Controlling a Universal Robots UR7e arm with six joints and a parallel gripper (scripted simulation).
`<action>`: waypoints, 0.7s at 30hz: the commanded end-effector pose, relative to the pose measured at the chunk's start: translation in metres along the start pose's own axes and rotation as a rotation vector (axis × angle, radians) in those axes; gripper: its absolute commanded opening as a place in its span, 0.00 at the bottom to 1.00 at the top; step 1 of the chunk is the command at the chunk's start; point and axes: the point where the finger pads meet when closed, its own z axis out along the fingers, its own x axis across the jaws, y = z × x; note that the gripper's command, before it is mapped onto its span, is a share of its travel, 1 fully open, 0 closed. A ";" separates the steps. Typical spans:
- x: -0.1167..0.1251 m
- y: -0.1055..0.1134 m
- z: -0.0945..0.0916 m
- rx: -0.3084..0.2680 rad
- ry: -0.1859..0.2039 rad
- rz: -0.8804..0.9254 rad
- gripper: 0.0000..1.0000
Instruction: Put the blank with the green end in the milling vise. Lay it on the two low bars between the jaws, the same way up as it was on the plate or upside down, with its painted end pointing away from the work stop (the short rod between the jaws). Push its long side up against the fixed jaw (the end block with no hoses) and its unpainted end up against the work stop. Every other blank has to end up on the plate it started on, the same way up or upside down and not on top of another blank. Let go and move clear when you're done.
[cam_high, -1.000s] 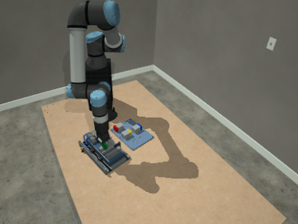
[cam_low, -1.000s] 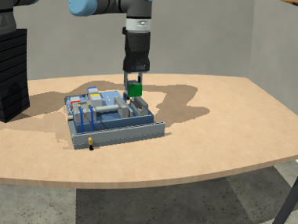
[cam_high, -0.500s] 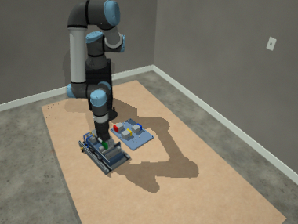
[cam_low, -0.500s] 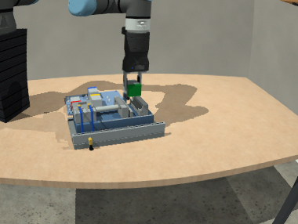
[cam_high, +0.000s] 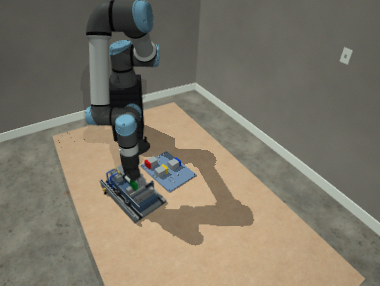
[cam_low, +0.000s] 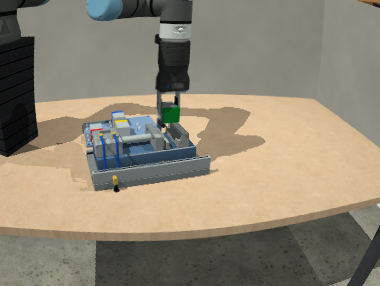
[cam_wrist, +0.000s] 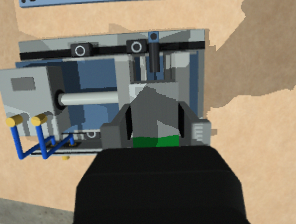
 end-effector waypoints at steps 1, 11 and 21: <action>0.000 0.000 -0.001 -0.001 0.001 0.000 0.00; 0.000 -0.001 0.029 -0.001 0.001 0.000 0.00; 0.000 -0.001 0.029 -0.001 0.001 0.000 0.00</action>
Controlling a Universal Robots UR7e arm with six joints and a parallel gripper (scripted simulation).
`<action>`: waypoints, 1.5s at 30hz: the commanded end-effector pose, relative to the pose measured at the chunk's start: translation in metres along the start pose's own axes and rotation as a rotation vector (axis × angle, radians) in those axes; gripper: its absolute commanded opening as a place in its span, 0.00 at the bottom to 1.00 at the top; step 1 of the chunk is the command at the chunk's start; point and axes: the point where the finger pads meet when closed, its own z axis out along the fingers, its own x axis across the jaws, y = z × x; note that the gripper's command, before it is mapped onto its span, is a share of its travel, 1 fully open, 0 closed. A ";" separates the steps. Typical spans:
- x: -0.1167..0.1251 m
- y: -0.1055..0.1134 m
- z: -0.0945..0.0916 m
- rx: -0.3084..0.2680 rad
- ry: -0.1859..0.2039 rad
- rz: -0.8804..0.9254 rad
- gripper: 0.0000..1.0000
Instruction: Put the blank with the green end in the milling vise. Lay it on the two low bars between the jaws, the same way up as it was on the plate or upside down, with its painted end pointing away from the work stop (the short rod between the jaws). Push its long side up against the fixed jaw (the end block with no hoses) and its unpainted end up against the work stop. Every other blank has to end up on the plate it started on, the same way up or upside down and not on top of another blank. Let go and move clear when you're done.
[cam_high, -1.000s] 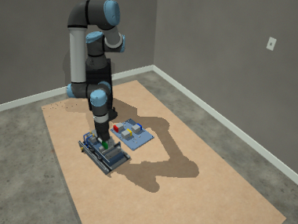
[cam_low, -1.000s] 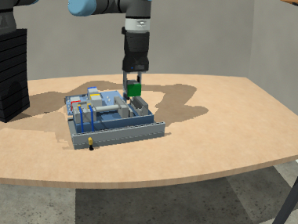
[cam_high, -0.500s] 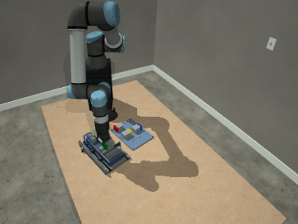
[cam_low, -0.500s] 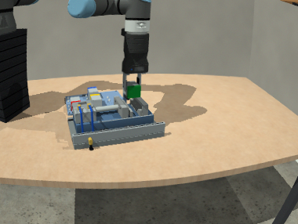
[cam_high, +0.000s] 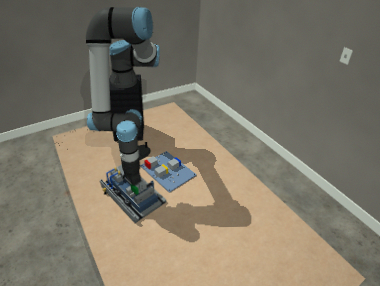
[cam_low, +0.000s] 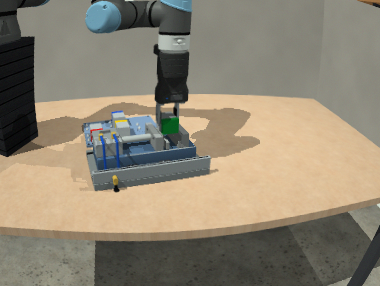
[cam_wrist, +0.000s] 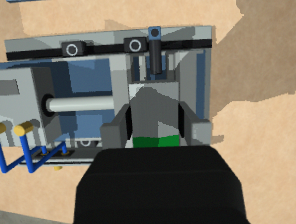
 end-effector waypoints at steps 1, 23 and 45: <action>0.001 0.000 0.000 -0.001 0.001 0.000 0.00; 0.001 0.001 -0.004 -0.001 0.001 0.000 0.00; 0.001 0.001 -0.005 -0.001 0.001 0.000 0.00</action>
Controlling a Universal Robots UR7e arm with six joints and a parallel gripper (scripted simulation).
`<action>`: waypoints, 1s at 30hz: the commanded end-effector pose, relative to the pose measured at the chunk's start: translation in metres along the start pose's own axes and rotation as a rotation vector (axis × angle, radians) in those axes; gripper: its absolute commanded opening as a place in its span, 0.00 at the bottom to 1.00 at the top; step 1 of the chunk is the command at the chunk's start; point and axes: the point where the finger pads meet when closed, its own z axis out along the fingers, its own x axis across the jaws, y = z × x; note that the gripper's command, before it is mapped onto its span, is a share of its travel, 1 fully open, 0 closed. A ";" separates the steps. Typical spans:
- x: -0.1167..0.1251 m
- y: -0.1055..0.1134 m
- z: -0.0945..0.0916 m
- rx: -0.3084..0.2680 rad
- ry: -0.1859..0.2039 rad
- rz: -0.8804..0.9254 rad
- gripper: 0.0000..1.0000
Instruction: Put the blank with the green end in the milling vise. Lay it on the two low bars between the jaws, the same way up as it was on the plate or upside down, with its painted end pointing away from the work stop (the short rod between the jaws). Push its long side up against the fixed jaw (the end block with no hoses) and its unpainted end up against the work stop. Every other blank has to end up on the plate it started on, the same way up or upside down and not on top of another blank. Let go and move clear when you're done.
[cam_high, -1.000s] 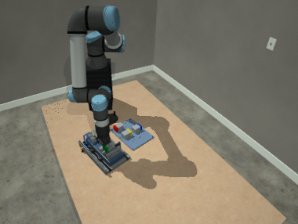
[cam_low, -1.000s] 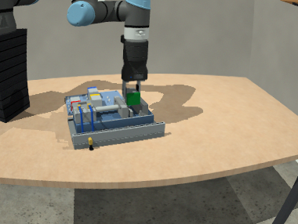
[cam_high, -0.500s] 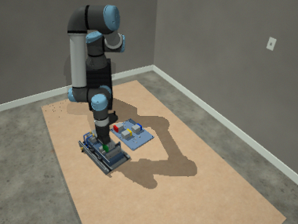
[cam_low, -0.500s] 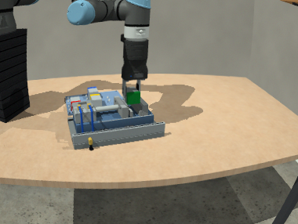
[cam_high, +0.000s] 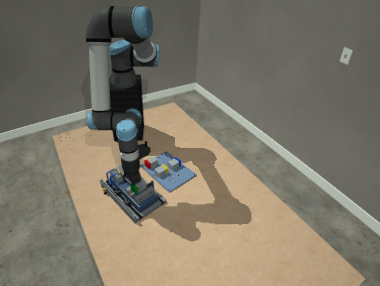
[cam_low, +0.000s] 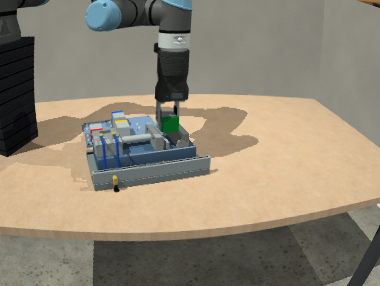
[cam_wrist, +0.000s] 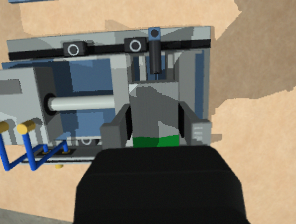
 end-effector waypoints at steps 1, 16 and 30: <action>0.001 0.000 -0.001 -0.001 0.001 0.000 0.00; 0.001 0.000 0.001 -0.001 0.001 0.000 0.00; 0.001 0.000 0.002 -0.001 0.001 0.000 0.00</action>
